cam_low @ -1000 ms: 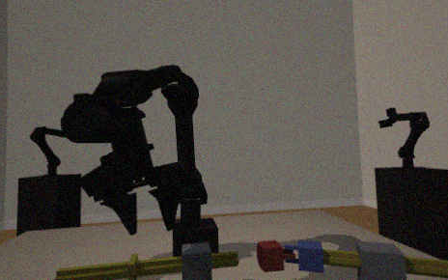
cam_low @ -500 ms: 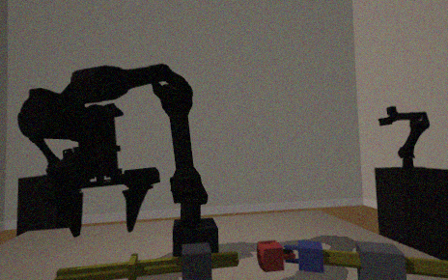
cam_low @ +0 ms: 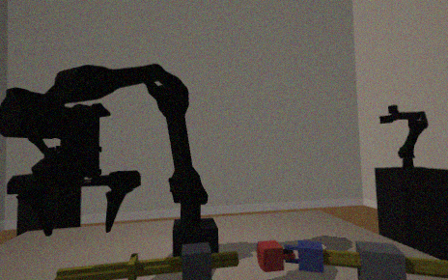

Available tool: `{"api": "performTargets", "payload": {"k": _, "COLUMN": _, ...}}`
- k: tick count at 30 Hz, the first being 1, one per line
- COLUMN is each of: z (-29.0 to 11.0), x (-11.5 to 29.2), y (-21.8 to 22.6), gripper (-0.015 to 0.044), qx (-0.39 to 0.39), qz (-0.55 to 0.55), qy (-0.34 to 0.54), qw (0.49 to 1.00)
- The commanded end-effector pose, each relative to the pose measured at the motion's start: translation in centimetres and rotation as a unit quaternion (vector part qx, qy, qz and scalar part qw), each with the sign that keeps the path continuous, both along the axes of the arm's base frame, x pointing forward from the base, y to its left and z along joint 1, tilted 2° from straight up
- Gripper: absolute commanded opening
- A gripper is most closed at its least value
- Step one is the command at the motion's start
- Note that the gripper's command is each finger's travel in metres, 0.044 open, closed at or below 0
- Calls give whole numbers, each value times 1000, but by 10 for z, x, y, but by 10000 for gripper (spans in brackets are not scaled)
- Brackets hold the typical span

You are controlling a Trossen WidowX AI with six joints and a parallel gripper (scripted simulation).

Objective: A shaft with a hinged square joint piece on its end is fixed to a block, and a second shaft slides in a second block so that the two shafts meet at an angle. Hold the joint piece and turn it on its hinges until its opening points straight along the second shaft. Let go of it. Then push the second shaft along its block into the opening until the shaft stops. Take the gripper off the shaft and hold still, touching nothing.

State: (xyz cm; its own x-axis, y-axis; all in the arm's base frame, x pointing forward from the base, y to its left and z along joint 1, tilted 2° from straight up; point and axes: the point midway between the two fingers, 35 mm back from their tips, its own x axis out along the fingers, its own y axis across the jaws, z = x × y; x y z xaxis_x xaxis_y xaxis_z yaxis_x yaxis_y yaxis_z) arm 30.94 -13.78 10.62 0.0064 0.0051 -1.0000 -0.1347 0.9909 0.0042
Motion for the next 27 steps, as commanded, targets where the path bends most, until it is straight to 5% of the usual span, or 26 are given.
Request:
{"api": "performTargets", "payload": {"k": 1, "z": -7, "x": 1, "y": -1, "gripper": 440, "qx": -1, "qz": -47, "qy": 7, "qw": 999}}
{"api": "performTargets", "payload": {"k": 27, "z": -47, "x": 3, "y": -2, "gripper": 440, "qx": -21, "qz": -471, "qy": 35, "qw": 881}}
